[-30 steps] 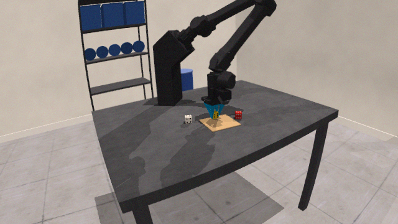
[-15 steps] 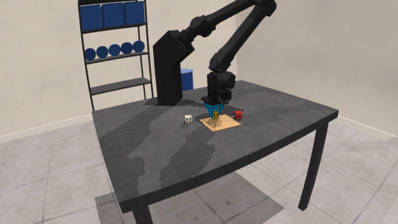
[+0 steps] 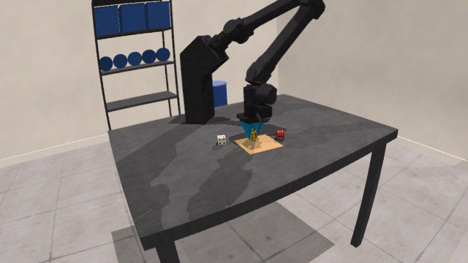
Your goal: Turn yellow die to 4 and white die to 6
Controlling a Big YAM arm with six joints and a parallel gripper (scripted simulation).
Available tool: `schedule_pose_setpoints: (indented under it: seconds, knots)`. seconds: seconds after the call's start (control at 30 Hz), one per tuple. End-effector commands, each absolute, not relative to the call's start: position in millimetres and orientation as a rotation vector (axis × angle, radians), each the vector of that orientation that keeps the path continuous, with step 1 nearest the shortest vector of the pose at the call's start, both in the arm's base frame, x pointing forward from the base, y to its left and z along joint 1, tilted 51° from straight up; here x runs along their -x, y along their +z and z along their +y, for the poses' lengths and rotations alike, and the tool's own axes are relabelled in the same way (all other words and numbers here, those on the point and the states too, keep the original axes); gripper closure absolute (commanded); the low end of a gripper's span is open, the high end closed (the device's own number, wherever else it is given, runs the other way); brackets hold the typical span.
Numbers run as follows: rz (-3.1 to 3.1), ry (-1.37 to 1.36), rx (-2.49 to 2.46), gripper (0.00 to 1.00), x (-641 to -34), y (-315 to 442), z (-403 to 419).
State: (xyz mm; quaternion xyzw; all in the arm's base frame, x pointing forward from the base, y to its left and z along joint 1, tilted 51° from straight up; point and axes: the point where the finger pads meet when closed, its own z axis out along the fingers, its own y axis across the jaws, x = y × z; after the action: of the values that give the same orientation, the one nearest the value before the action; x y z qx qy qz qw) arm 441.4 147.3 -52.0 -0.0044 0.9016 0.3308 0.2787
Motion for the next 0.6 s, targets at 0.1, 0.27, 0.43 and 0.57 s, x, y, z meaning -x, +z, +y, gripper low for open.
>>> schedule_pose_setpoints:
  seconds: [0.1, 0.27, 0.43, 0.57]
  knots:
    - [2.422, 0.878, -0.018, 0.75, -439.8, -57.5, 135.5]
    - [2.422, 0.878, -0.018, 0.75, -439.8, -57.6, 135.5]
    - [2.415, 0.878, -0.017, 0.75, -442.7, -56.4, 136.3]
    - [2.412, 0.880, -0.014, 0.75, -444.3, -55.8, 138.1]
